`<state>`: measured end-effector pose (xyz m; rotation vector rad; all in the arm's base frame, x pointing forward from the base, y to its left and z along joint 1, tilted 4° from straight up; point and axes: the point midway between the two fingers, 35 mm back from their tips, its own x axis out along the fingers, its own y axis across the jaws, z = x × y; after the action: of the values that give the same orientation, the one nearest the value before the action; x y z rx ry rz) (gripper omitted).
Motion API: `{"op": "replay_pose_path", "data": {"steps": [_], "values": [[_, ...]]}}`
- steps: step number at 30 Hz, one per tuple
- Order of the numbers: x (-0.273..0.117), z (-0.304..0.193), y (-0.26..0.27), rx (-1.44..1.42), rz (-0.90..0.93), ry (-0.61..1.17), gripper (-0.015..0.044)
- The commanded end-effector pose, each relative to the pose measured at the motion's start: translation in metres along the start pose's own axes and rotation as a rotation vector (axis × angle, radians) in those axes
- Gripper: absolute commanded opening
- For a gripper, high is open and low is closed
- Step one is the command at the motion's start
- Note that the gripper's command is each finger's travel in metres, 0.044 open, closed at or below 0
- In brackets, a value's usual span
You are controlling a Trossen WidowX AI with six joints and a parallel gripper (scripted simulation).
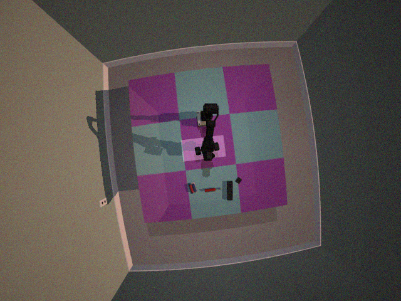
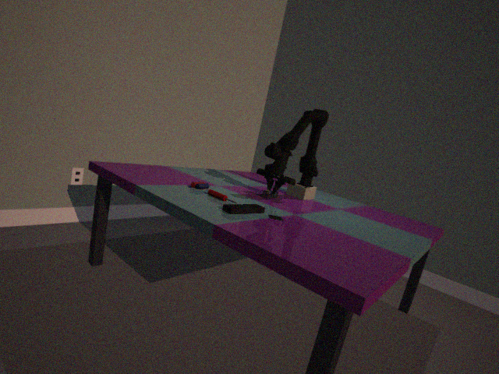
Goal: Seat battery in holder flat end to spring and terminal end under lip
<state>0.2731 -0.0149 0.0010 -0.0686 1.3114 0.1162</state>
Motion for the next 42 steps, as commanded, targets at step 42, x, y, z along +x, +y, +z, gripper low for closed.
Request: {"op": "replay_pose_path", "data": {"steps": [42], "values": [[0.005, 0.006, 0.001, -0.006, 0.006, 0.204, 0.0070]]}}
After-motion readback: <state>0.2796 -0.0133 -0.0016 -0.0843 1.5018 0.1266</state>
